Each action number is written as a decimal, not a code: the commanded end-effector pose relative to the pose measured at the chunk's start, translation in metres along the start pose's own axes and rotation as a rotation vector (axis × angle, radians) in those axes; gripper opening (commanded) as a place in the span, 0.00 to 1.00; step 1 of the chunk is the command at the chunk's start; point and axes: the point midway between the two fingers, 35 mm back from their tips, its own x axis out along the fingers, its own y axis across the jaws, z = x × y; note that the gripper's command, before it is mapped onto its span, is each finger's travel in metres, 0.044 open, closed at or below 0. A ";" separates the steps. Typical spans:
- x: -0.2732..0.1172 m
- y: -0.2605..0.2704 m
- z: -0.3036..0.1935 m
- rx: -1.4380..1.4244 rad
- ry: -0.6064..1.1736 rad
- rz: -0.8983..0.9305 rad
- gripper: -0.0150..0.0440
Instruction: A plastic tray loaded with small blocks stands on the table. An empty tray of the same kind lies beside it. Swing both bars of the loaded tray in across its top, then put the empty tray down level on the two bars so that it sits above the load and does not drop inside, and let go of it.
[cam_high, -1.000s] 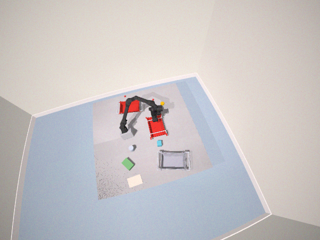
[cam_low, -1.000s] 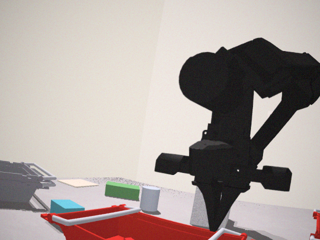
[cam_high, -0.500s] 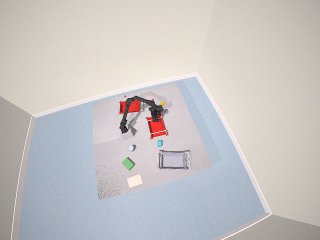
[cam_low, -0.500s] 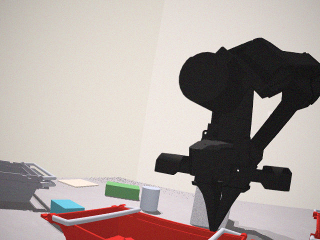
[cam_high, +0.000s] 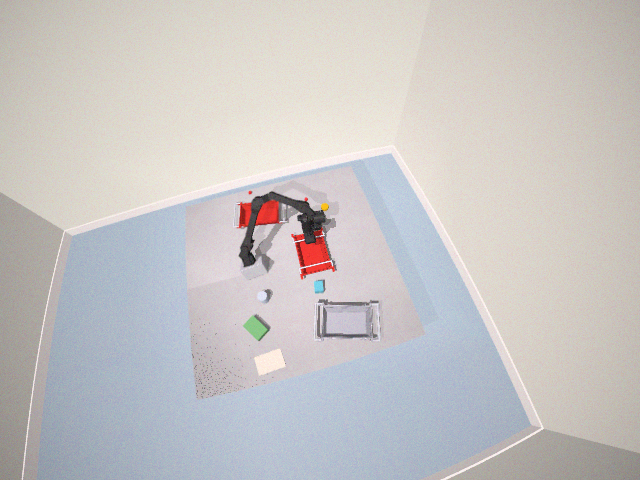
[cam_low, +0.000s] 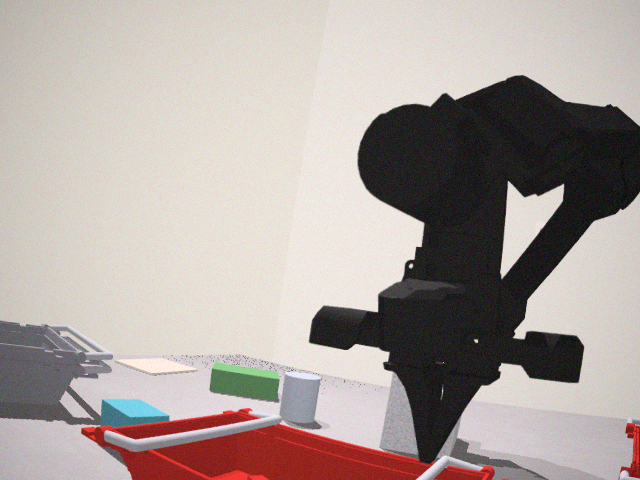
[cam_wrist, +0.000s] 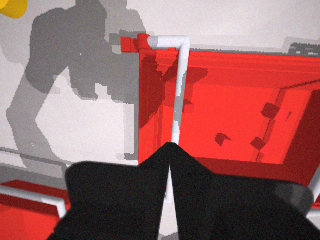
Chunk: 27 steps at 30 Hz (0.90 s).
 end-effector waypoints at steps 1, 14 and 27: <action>0.000 0.000 0.000 0.000 0.000 0.000 0.25; 0.000 0.000 0.000 0.000 0.000 0.000 0.30; -0.070 -0.001 0.002 0.001 0.000 -0.005 0.88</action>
